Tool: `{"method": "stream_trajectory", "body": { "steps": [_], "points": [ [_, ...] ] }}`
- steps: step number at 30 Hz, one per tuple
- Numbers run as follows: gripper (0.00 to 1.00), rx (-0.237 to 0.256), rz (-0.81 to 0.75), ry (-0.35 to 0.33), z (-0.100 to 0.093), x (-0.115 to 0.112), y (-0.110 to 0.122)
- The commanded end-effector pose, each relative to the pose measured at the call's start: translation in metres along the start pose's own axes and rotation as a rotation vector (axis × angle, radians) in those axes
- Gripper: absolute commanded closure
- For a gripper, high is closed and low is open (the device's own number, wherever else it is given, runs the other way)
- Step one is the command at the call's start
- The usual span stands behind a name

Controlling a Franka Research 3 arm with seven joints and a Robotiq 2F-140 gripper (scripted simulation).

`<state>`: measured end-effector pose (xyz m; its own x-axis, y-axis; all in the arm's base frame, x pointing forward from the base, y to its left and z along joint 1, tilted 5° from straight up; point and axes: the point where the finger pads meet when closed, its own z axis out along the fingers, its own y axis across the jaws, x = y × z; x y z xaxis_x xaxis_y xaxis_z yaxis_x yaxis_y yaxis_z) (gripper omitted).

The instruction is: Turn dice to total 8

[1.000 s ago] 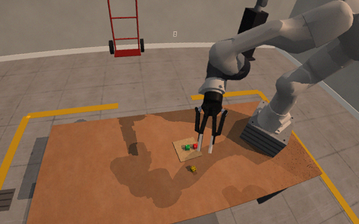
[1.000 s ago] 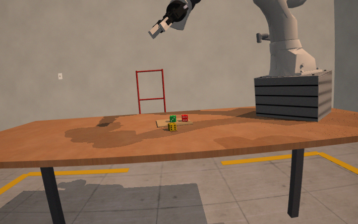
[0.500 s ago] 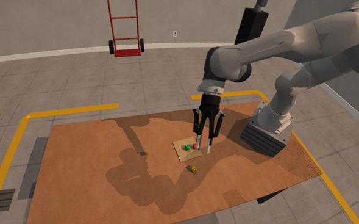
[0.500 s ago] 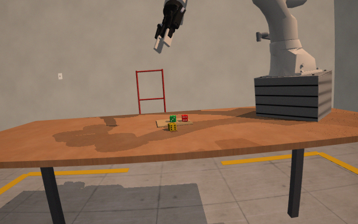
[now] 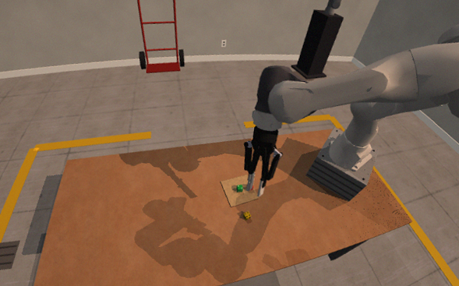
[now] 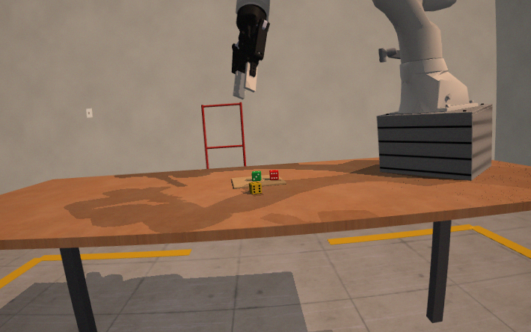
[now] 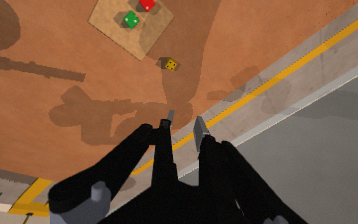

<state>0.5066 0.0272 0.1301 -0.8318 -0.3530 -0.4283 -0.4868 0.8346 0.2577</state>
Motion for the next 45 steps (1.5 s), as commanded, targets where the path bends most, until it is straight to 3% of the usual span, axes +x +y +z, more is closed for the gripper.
{"method": "stream_trajectory", "body": {
  "steps": [1,5,8,20,23,31,39,40,45],
  "points": [
    [0.75,0.047,0.150,0.075,0.007,0.008,-0.011],
    [0.75,0.060,0.159,0.090,0.010,0.009,-0.013],
    [0.75,0.125,0.206,0.160,0.023,0.018,-0.022],
    [0.75,0.264,0.308,0.271,0.063,0.031,-0.033],
    [0.75,0.269,0.313,0.274,0.065,0.031,-0.033],
    [0.75,0.327,0.371,0.300,0.097,0.033,-0.028],
    [0.75,0.332,0.378,0.301,0.101,0.033,-0.027],
    [0.00,0.332,0.378,0.301,0.101,0.033,-0.027],
    [0.00,0.332,0.378,0.301,0.101,0.033,-0.027]
  ]
}}
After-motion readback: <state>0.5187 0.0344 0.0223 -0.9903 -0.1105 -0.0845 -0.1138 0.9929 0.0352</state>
